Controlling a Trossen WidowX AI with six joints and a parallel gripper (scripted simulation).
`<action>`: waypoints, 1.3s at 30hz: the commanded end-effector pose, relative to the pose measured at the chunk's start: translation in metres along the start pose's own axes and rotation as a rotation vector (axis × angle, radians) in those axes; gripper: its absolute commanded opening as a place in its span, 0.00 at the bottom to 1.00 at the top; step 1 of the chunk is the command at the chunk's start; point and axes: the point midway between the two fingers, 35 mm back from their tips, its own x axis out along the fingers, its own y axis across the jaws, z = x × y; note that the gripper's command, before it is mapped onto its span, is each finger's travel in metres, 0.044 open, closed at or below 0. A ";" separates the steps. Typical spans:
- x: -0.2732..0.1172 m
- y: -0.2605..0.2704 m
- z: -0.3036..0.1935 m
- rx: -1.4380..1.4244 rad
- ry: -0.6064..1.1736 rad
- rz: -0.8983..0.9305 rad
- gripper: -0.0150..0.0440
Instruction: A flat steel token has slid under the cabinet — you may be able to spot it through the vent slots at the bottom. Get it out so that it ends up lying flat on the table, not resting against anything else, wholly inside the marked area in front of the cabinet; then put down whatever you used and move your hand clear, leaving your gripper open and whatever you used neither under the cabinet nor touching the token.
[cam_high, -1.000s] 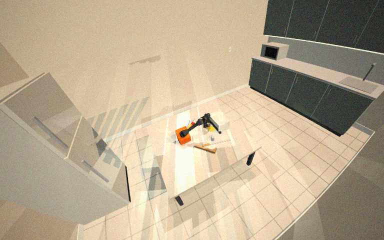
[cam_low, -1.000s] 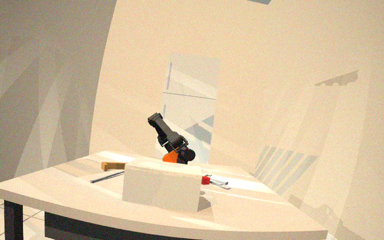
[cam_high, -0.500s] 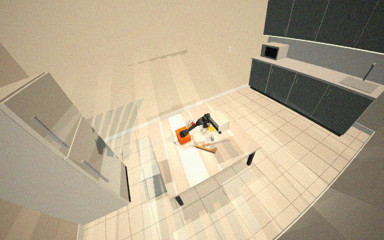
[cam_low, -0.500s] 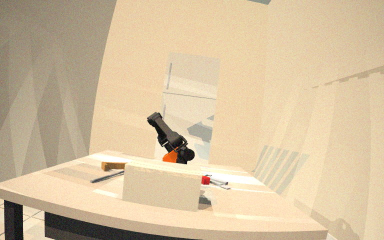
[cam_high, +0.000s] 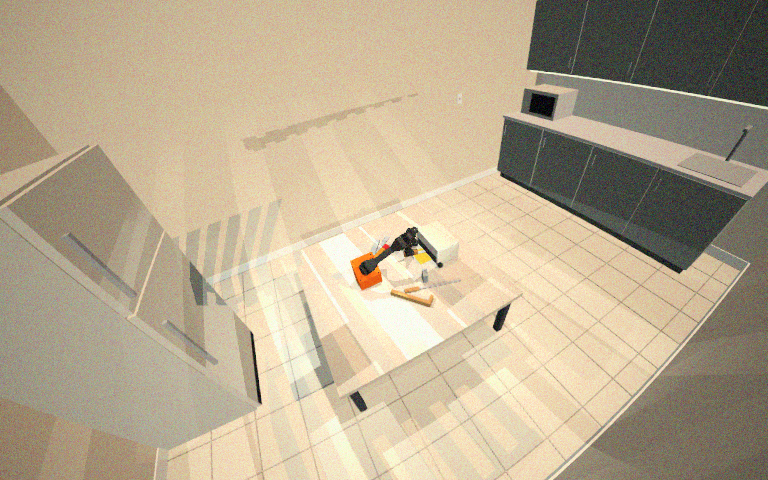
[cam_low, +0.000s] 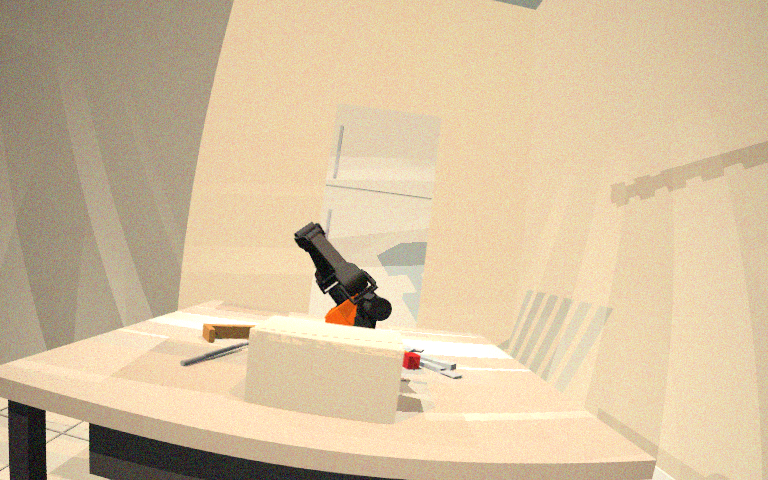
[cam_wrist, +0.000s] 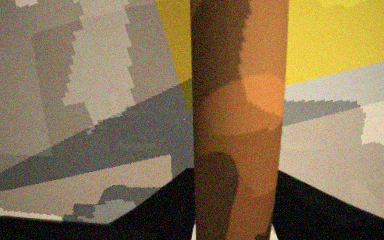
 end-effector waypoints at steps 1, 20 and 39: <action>0.001 0.000 -0.007 0.000 0.002 -0.002 0.25; 0.001 0.001 -0.028 -0.001 0.002 -0.002 0.25; 0.001 0.002 -0.051 -0.001 0.003 -0.002 0.25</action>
